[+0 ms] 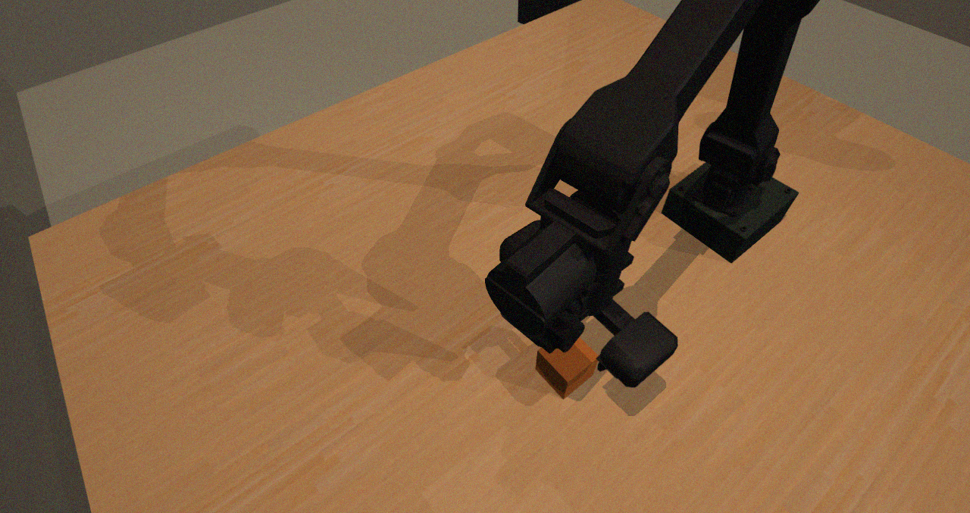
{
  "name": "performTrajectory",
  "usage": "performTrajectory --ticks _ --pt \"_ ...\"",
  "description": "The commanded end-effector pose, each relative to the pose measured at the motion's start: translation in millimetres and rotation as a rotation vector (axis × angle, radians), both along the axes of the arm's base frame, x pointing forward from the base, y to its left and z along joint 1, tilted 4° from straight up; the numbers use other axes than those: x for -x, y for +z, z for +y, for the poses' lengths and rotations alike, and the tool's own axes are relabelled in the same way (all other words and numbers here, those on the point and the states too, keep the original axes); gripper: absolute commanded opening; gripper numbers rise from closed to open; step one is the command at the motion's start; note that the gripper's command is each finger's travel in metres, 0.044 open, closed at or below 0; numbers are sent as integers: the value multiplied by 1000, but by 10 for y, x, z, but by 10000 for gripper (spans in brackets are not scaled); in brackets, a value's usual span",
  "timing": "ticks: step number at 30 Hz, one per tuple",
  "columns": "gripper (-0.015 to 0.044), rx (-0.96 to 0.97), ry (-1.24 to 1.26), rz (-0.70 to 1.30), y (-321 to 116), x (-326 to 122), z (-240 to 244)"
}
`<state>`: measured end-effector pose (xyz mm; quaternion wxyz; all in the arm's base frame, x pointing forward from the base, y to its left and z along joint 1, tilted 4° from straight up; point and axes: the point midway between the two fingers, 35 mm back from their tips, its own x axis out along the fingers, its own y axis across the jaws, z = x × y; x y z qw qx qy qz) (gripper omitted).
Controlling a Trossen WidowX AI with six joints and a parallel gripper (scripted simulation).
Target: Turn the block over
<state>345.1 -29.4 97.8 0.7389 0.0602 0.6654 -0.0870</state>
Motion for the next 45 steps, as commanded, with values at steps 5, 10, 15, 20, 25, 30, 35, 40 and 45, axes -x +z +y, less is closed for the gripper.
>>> performTrajectory --ticks 5,10,15,20,25,30,35,40,45 --pt "440 -5 5 6 -224 -21 -2" --pt "440 -5 5 6 -235 -22 -2" --pt "440 -5 5 6 -313 -33 -6" --pt "440 -5 5 6 -394 -42 -9" --pt "440 -5 5 6 -474 -48 -13" --pt "440 -5 5 6 -555 -52 -16" --pt "440 -5 5 6 -594 -54 -18" --pt "309 -5 5 6 -594 -54 -18" --pt "217 -5 5 6 -594 -54 -18"
